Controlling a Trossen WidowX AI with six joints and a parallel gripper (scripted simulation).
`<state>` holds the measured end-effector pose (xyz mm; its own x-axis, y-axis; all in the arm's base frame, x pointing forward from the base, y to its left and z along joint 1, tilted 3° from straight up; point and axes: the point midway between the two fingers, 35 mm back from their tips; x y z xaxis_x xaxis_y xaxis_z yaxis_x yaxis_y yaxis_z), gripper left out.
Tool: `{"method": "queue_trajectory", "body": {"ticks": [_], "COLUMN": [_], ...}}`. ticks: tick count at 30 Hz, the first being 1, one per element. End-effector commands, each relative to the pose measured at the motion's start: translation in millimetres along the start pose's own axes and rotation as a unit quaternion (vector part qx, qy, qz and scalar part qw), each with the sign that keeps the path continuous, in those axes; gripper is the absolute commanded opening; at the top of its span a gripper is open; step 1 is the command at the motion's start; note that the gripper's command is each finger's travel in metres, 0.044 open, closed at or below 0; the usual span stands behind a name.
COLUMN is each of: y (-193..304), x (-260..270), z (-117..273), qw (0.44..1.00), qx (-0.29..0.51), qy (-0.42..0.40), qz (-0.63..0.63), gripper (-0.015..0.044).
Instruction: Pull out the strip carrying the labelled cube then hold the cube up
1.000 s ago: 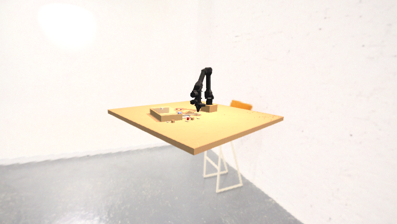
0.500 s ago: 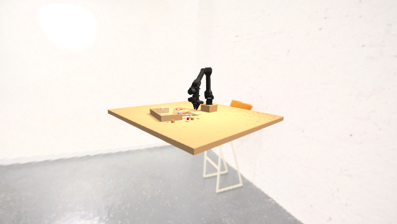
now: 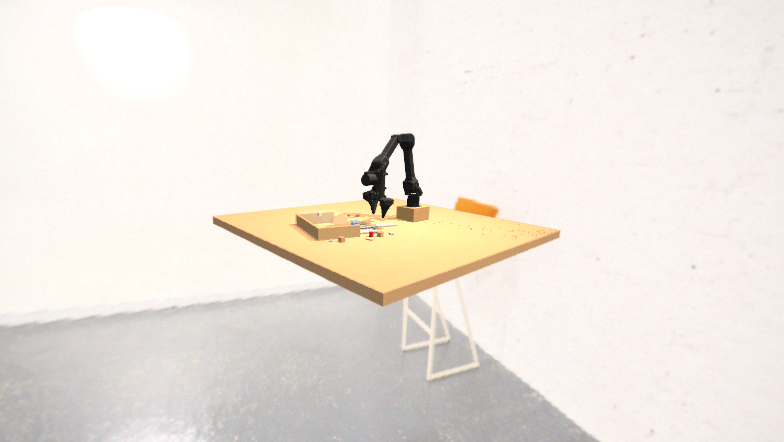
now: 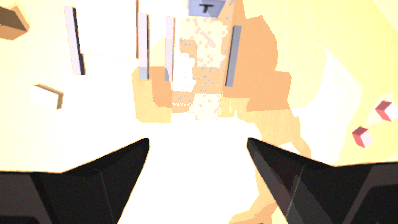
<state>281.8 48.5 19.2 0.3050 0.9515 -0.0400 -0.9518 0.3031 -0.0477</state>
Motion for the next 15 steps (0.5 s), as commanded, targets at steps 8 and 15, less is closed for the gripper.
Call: {"method": "queue_trajectory", "body": {"ticks": [8, 15], "y": [-37, -58], "x": [6, 9], "z": [5, 9], "qw": [1.000, 1.000], "qx": [-0.001, -0.002], "qy": [-0.002, -0.002], "qz": [0.002, 0.002], "gripper": [0.0440, 0.0440]}}
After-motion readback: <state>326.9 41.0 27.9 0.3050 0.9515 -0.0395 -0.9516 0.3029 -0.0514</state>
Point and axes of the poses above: the point midway between the two fingers, 35 mm back from their tips, its own z axis back along the fingers, its own x axis across the jaws, y = z × x, and after that the axes turned 12 degrees about -z, right-handed
